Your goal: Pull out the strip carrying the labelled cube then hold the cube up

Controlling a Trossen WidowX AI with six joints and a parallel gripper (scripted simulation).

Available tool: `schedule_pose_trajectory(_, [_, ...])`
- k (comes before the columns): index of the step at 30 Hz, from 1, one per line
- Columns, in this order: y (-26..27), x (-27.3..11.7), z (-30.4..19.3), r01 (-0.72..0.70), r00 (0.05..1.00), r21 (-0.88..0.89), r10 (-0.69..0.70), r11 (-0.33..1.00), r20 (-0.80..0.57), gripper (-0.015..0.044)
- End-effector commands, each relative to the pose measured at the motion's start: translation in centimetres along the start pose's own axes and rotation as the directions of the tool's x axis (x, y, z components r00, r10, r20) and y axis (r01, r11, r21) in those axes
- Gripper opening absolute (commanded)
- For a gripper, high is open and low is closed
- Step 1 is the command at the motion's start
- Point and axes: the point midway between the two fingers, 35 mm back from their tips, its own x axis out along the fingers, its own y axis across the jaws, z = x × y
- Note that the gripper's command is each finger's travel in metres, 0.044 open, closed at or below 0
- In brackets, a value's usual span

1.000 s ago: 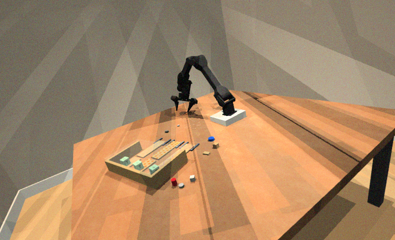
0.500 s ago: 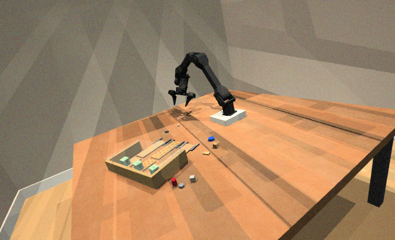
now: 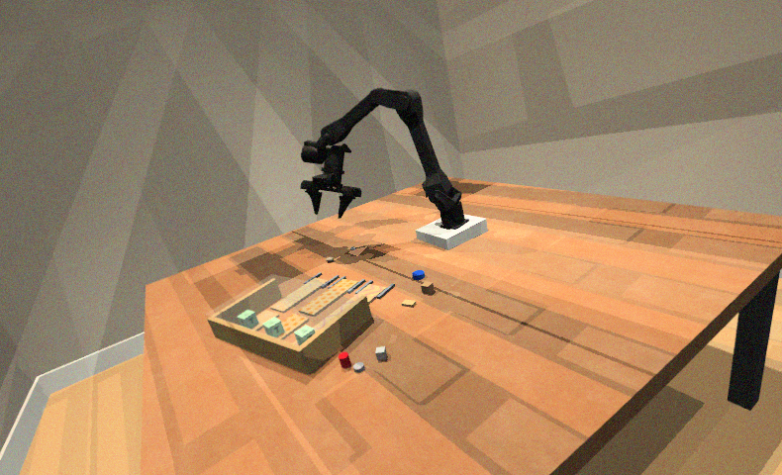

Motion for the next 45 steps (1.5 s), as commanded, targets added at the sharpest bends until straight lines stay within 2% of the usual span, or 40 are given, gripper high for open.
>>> schedule_pose_trajectory(1, [2.3,-0.2,6.5,0.087,0.996,0.100,-0.088,0.991,0.002,0.0400])
schedule_pose_trajectory(12, [9.8,-1.6,16.9,0.161,0.959,0.321,-0.225,0.933,0.172,0.0400])
schedule_pose_trajectory(20, [16.8,-3.8,21.9,0.029,0.882,0.517,-0.265,0.856,0.389,0.0400])
schedule_pose_trajectory(24, [18.6,-4.5,22.7,-0.034,0.855,0.556,-0.263,0.831,0.446,0.0400])
schedule_pose_trajectory(37, [18.6,-4.5,22.7,-0.034,0.855,0.556,-0.263,0.831,0.446,0.0400])
schedule_pose_trajectory(41, [18.8,-3.7,23.2,-0.037,0.886,0.536,-0.220,0.843,0.408,0.0295])
schedule_pose_trajectory(45, [19.8,-1.6,24.5,-0.051,0.951,0.481,-0.104,0.875,0.291,0.0190])
